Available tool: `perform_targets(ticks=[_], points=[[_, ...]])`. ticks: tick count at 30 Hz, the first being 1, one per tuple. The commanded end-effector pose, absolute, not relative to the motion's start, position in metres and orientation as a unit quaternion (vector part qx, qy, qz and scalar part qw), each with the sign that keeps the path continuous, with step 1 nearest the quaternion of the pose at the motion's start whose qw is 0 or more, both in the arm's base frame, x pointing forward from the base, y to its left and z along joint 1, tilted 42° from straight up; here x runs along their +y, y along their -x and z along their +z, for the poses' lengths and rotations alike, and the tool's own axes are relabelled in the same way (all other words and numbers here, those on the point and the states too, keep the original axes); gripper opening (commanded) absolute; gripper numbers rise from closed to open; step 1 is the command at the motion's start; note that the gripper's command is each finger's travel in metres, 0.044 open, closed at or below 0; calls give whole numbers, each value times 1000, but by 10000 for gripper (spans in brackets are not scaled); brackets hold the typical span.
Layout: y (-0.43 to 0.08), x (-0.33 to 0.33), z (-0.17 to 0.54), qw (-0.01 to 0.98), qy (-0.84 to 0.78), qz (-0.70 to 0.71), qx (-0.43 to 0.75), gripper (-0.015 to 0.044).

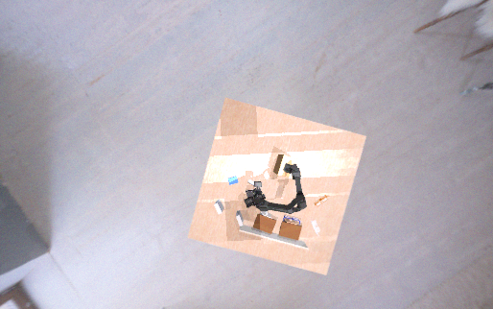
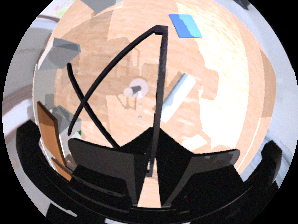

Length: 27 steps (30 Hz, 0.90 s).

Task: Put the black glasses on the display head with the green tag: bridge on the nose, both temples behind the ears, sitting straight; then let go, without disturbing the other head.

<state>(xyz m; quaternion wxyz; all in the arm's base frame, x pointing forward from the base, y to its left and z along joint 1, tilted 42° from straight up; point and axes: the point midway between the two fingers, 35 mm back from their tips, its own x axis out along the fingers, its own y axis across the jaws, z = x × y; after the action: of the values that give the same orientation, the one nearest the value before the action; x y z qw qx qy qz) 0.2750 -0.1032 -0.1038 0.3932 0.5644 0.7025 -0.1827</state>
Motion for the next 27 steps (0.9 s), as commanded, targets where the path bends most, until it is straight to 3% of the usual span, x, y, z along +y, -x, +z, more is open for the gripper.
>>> perform_targets(ticks=[1,7,27], points=[[-272,-92,-118,388,-565,-182,705,0],[-269,-67,-145,388,-565,-181,705,0],[-258,-63,-143,388,-565,-181,706,0]])
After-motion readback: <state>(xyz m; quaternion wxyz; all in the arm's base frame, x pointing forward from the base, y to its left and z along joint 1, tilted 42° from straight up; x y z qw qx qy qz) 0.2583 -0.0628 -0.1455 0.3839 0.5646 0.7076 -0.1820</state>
